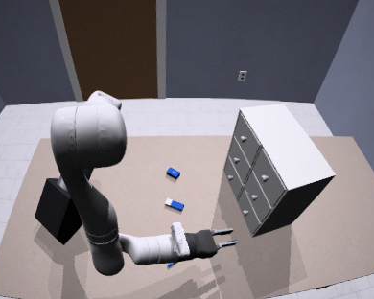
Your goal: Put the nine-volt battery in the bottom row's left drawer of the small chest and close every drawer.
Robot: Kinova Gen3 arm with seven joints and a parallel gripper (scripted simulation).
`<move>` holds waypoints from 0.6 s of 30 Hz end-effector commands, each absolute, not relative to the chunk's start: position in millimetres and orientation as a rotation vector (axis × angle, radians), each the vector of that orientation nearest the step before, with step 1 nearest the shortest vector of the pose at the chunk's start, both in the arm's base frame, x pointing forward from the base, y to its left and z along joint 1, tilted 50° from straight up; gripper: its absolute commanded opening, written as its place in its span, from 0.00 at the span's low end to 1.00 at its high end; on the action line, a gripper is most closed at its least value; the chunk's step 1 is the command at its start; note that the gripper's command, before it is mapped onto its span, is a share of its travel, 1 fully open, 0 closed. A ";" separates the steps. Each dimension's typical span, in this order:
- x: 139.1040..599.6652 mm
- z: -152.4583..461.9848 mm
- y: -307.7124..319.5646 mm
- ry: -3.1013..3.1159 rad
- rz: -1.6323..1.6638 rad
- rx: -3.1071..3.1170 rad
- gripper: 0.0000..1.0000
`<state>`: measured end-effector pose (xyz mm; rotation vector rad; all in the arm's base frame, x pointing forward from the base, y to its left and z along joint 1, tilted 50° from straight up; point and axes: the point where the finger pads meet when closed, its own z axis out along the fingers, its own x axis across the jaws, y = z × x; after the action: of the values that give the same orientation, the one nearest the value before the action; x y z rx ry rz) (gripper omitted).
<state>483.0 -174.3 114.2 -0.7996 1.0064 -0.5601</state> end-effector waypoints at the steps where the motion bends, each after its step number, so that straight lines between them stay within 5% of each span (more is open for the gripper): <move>1: 483.0 115.6 -176.3 1.007 -0.570 -0.795 0.67; 18: 482.1 119.1 -168.9 1.007 -0.570 -0.795 0.67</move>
<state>481.6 -169.8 118.2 -0.7954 1.0055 -0.5650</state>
